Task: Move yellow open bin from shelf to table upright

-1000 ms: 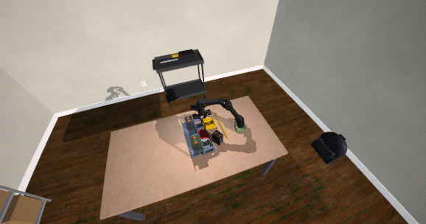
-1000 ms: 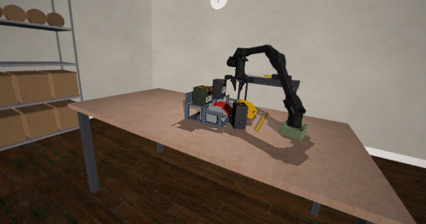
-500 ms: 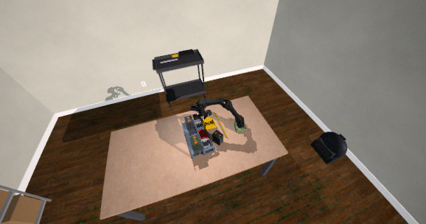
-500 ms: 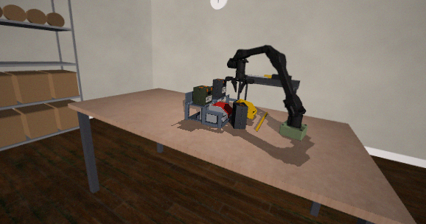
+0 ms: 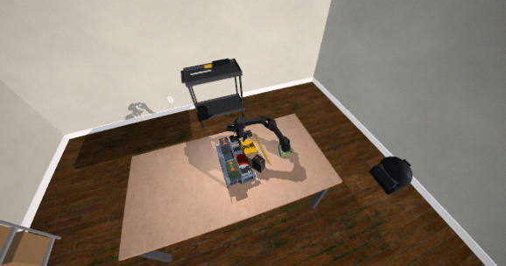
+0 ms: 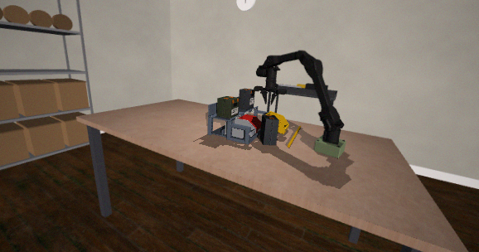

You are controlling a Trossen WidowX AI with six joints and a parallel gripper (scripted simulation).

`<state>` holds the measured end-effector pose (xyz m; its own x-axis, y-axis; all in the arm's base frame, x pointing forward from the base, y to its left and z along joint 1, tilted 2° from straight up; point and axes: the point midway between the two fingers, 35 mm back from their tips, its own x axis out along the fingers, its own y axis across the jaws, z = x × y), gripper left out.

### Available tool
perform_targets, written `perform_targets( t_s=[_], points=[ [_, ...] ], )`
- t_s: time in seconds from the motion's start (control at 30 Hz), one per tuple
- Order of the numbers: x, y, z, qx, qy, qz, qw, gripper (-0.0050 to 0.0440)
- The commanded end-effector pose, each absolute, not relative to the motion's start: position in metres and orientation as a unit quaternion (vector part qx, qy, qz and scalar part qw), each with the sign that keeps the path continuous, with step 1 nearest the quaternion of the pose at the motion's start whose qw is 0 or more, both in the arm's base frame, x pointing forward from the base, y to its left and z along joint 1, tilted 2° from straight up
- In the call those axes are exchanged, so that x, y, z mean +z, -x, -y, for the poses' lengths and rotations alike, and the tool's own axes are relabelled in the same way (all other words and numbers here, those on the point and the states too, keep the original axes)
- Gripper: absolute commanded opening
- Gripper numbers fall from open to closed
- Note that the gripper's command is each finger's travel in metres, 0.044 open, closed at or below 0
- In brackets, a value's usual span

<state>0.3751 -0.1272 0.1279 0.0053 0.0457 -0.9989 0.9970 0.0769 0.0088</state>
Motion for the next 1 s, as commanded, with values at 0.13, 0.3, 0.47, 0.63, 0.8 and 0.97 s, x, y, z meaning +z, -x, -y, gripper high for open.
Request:
perform_targets(
  t_s=[0.13,0.3,0.47,0.63,0.8,0.97],
  points=[
    [0.14,-0.374,0.128,-0.462,-0.496,-0.517,0.522,0.015],
    [0.139,-0.373,0.128,-0.462,-0.497,-0.518,0.521,0.015],
    [0.14,-0.372,0.128,-0.462,-0.496,-0.518,0.522,0.015],
    [0.14,-0.372,0.128,-0.462,-0.496,-0.518,0.522,0.015],
    [0.137,-0.372,0.127,-0.463,-0.498,-0.518,0.519,0.015],
    [0.129,-0.372,0.127,-0.462,-0.496,-0.518,0.522,0.015]
  ],
)
